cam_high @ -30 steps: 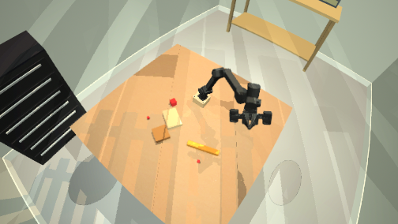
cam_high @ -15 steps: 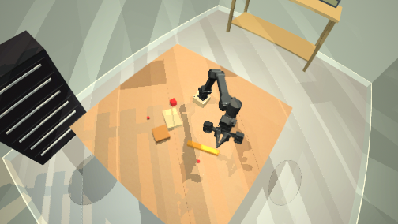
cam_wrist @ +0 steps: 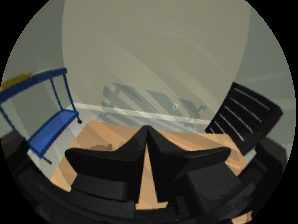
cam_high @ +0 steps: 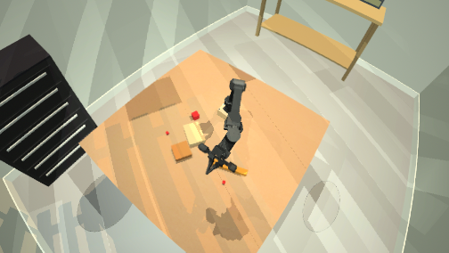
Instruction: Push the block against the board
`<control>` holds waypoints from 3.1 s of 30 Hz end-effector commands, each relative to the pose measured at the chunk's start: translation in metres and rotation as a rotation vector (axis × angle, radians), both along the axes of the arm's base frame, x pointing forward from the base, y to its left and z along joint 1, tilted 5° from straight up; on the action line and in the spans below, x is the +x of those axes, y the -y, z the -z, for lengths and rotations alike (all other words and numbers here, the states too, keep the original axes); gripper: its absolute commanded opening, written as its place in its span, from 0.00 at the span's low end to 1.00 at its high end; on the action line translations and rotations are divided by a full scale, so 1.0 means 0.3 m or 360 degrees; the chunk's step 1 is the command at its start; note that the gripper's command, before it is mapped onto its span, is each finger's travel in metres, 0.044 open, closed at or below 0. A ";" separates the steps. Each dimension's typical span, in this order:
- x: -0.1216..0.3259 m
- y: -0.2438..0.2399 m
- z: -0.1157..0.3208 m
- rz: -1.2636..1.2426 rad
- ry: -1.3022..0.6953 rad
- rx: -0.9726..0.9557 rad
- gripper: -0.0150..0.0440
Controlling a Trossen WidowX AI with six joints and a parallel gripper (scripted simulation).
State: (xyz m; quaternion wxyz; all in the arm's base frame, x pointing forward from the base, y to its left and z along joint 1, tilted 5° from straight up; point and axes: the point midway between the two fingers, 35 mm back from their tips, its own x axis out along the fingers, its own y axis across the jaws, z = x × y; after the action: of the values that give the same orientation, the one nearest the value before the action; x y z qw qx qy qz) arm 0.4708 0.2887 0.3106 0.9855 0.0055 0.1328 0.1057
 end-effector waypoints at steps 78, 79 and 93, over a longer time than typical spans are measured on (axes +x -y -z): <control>-0.403 1.135 1.102 0.0718 -0.2136 0.0246 0.25; -0.406 1.134 1.102 0.0718 -0.2136 0.0246 0.25; -0.454 1.113 1.100 0.0718 -0.2139 0.0246 0.25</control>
State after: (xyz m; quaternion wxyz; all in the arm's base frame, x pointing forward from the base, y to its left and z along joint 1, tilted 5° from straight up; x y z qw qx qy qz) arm 0.3420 -0.0486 -0.0179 0.6905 0.1647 0.6943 -0.1181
